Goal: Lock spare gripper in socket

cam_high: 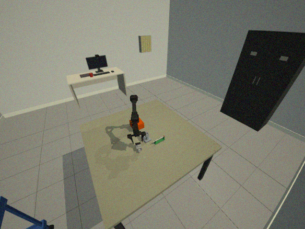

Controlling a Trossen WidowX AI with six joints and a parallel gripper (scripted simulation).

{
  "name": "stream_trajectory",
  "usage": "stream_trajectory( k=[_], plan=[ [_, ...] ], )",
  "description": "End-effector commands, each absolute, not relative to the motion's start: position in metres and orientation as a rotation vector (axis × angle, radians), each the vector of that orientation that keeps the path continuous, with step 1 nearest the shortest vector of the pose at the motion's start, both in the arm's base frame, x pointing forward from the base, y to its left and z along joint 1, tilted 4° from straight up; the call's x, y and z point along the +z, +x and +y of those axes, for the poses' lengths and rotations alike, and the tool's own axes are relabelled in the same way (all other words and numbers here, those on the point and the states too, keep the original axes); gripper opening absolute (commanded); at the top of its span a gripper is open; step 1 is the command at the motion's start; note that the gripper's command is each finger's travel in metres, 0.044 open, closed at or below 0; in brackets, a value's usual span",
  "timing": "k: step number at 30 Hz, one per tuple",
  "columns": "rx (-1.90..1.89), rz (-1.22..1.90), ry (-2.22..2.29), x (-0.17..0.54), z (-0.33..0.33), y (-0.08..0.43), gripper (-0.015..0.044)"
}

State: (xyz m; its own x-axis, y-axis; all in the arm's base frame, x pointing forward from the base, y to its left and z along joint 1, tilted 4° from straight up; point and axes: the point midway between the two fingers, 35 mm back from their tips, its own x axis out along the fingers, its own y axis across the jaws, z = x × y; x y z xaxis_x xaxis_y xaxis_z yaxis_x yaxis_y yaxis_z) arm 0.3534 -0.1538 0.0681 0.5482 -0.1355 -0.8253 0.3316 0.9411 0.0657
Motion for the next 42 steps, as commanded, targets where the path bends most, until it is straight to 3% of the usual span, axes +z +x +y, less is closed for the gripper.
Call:
stream_trajectory(
  k=[1, 42],
  plan=[
    [-0.273, 0.982, 0.219, 0.032, -0.149, 0.349, 0.0440],
    [-0.273, 0.983, 0.216, -0.037, -0.144, 0.354, 0.0440]
  ],
)
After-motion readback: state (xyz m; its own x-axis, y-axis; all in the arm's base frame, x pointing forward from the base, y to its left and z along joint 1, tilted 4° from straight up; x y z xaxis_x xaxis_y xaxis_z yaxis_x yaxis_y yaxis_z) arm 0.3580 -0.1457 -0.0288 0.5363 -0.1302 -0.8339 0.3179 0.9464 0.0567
